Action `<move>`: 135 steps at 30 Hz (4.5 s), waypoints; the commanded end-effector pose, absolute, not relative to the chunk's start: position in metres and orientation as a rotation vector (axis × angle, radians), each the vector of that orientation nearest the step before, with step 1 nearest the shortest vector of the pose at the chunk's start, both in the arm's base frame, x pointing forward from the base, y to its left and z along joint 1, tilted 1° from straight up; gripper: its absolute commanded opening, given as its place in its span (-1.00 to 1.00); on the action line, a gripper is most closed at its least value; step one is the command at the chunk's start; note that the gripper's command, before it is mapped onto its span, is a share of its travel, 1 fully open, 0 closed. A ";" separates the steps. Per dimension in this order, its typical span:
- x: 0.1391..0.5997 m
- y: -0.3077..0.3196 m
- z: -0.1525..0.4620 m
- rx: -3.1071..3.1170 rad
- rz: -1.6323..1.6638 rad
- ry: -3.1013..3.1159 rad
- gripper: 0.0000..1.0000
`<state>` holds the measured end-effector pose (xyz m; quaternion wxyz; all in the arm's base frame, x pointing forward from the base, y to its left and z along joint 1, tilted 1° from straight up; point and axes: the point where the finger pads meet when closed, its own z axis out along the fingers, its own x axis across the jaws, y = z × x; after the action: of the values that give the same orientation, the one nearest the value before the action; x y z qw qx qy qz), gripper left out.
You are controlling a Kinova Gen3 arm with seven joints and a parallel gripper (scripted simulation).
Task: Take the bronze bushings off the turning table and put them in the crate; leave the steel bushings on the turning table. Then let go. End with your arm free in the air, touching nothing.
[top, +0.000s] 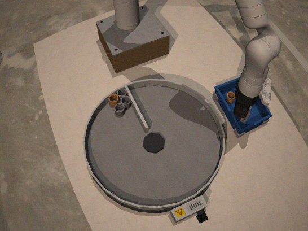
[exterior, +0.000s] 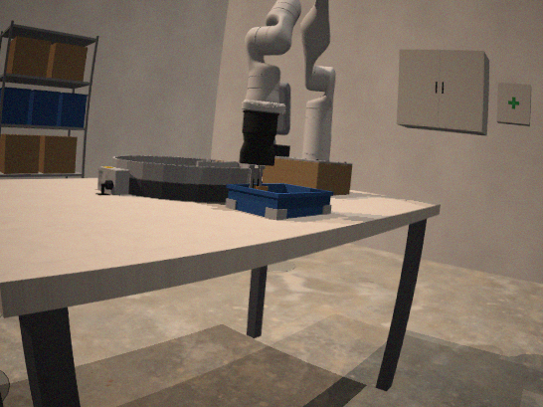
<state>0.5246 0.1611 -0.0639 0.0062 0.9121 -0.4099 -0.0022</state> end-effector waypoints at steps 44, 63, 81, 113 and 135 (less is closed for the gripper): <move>0.525 0.161 -0.083 2.855 -0.005 -1.283 -1.00; 0.525 0.161 -0.083 2.855 -0.005 -1.283 -0.16; 0.525 0.161 -0.083 2.855 -0.005 -1.283 -0.16; 0.525 0.161 -0.083 2.855 -0.005 -1.283 -0.16; 0.525 0.161 -0.083 2.855 -0.005 -1.283 -0.16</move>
<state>0.5245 0.1609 -0.0842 0.0065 0.9121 -0.4100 -0.0025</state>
